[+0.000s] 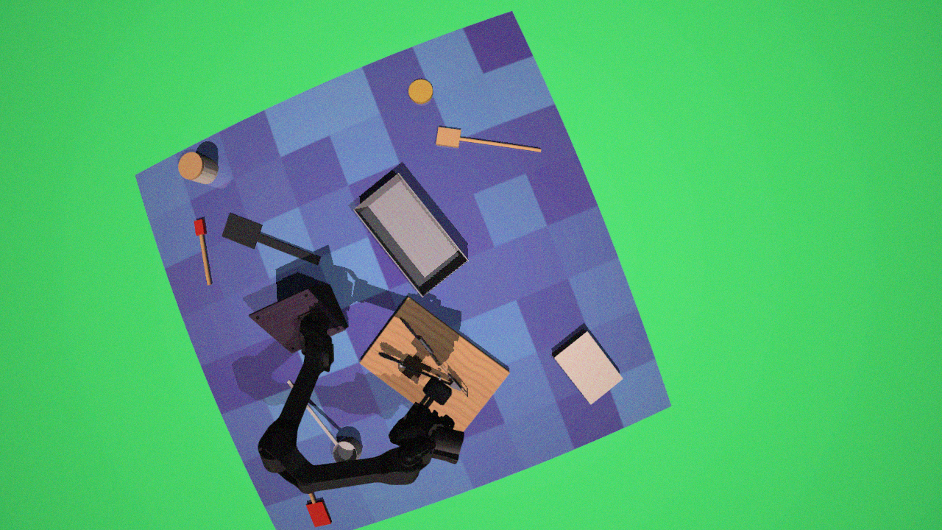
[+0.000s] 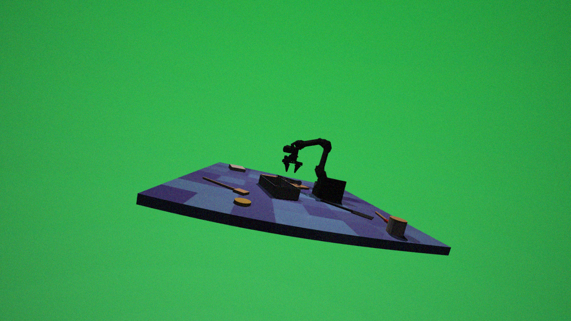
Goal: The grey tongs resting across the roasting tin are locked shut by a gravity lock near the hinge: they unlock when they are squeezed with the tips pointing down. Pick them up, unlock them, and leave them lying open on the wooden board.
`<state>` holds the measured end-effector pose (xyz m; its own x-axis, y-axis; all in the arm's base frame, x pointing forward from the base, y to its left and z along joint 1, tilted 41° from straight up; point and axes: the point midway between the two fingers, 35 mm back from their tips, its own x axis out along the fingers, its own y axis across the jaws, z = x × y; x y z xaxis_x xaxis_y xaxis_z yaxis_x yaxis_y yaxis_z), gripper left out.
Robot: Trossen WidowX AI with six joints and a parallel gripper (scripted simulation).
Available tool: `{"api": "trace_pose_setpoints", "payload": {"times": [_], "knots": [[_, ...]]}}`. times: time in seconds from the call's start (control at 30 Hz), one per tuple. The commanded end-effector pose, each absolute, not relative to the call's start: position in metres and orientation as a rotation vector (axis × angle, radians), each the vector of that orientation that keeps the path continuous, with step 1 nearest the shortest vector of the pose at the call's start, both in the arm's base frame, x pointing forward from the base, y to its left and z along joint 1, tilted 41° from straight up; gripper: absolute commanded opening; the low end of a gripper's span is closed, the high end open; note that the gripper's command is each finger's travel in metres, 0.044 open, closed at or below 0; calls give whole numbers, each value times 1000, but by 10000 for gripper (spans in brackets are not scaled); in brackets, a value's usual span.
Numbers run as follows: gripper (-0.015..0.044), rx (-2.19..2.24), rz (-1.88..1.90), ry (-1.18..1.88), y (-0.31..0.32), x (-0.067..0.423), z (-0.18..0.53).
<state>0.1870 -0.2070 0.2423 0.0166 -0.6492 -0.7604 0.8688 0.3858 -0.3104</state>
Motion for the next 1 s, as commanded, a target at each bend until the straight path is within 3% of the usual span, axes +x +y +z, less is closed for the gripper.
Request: {"api": "trace_pose_setpoints", "payload": {"times": [0.0,0.13,0.97], "knots": [[440,269,-1203,976,-198,140,288],[440,261,-1204,974,-184,105,314],[440,207,-1118,958,-159,100,347]]}}
